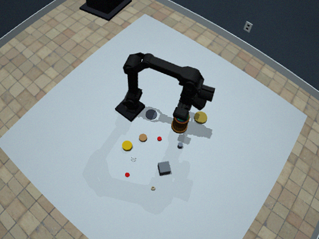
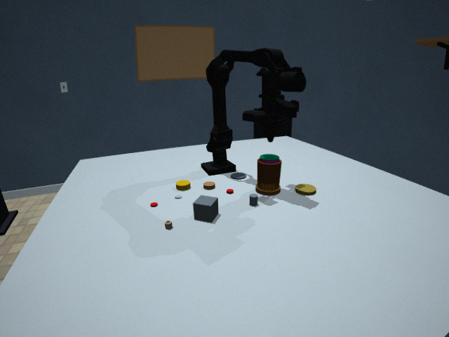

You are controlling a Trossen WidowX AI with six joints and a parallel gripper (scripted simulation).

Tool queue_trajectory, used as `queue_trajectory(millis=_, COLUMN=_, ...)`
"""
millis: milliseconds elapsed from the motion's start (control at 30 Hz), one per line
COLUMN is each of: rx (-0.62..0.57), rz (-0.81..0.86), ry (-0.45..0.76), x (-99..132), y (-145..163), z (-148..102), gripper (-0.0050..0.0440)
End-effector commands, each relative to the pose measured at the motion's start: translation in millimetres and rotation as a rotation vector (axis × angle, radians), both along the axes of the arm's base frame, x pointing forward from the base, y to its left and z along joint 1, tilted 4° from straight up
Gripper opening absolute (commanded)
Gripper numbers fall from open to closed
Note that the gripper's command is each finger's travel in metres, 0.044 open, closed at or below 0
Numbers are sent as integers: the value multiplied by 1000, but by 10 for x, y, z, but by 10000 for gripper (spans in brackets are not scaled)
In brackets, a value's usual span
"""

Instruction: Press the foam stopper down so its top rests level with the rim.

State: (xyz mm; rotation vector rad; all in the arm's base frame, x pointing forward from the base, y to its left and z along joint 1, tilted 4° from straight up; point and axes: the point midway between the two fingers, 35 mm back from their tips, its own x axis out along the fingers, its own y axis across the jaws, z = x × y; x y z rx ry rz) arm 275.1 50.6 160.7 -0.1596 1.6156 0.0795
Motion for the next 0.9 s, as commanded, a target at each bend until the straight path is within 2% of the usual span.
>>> queue_trajectory(millis=0, rx=-4, rz=-3, ry=5, x=-3, y=3, z=94, gripper=0)
queue_trajectory(millis=867, rx=-1, rz=1, ry=4, x=-8, y=2, z=58, gripper=0)
